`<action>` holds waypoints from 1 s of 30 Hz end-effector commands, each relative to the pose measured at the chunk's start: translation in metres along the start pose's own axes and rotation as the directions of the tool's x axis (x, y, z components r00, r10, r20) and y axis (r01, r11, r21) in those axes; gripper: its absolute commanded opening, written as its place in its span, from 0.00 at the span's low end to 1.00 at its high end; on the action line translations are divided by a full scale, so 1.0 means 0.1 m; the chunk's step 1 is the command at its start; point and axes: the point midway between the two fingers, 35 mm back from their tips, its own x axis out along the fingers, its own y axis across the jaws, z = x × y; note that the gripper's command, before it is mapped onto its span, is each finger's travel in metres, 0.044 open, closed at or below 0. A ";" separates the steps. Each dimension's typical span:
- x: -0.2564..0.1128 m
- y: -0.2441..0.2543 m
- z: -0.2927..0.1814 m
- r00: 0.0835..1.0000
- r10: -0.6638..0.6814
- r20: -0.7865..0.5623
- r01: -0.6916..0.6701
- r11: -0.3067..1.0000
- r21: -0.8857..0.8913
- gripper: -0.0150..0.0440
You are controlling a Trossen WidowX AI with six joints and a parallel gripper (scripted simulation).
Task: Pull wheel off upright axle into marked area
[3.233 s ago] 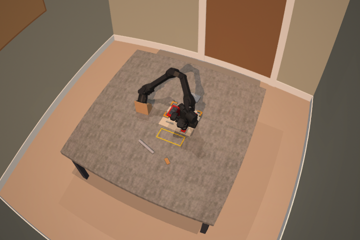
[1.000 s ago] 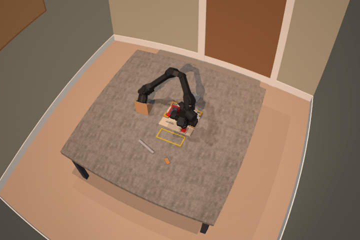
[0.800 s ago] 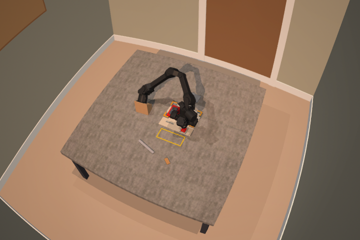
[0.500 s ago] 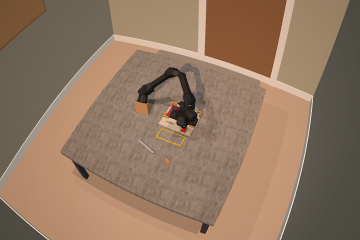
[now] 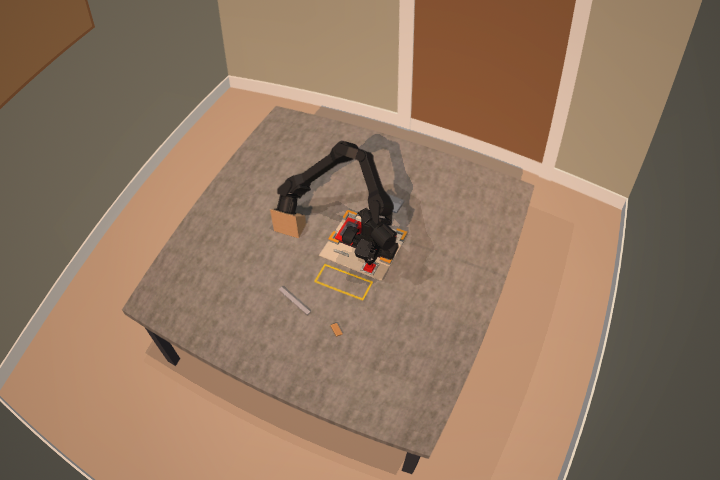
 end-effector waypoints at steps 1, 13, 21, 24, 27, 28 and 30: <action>-0.04 0.00 0.00 1.000 0.004 0.004 -0.004 1.000 -0.007 0.25; -0.08 0.00 0.00 1.000 0.004 0.004 -0.004 1.000 -0.005 0.25; -0.30 0.00 0.00 1.000 0.004 0.006 -0.004 1.000 -0.005 0.25; -0.41 -0.02 -0.01 1.000 0.004 0.006 -0.004 1.000 -0.005 0.25; -0.42 -0.02 0.01 1.000 0.004 0.006 -0.004 1.000 -0.005 0.25; -0.34 -0.03 0.02 1.000 0.000 0.000 0.000 1.000 0.005 0.25; -0.35 -0.06 0.09 1.000 0.001 0.002 -0.001 1.000 0.004 0.25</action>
